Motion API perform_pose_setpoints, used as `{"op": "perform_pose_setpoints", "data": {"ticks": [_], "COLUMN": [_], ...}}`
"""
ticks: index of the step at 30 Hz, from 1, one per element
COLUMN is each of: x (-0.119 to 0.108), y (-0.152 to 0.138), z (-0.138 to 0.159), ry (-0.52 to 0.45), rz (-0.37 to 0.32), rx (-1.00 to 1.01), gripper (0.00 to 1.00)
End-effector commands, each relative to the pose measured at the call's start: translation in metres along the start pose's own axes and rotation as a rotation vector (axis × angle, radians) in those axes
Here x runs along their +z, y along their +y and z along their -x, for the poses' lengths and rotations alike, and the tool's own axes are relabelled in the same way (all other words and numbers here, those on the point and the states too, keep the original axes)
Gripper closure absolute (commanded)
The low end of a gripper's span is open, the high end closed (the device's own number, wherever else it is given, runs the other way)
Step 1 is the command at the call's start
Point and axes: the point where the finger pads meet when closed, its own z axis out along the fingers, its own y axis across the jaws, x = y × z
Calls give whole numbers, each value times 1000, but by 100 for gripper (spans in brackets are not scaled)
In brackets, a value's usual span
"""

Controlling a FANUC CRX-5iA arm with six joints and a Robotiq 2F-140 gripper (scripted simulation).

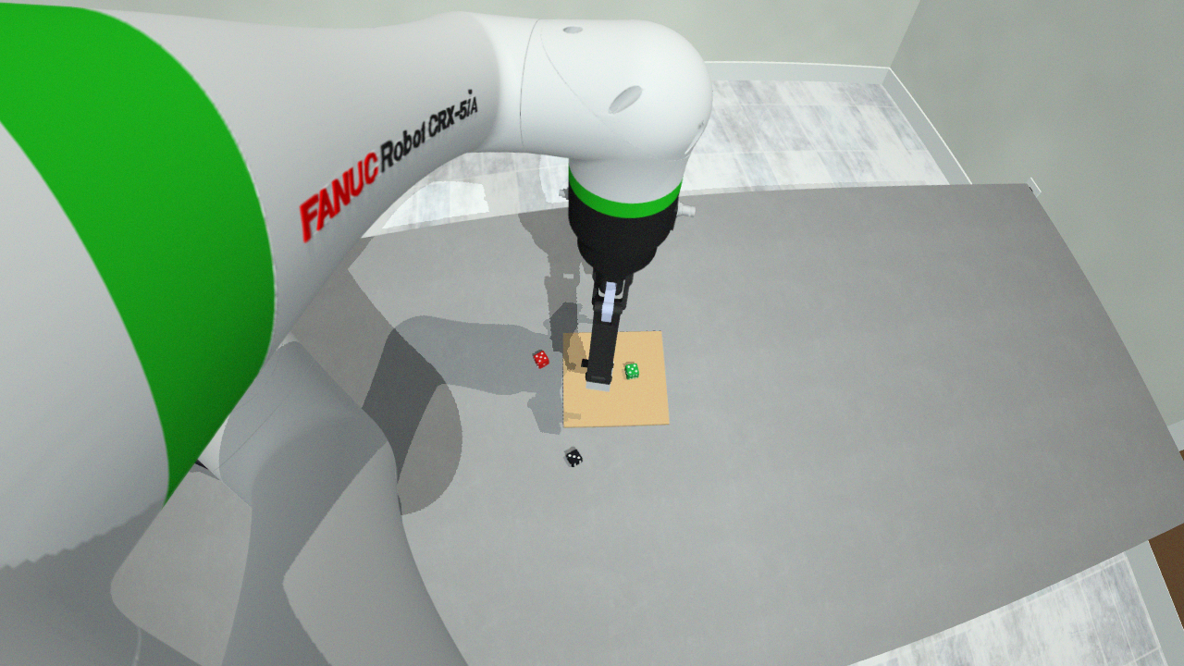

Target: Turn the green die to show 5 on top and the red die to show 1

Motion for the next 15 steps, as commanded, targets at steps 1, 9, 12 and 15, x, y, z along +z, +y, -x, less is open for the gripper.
{"op": "perform_pose_setpoints", "data": {"ticks": [1,9,12,15], "x": [2,6,8,10], "y": [0,-1,-2,-2], "z": [-16,-37,-44,-52], "ry": [-20,-21,-22,-23], "rz": [-6,-4,-3,-2], "rx": [168,381,462,544], "gripper": [0,0,0,0]}}
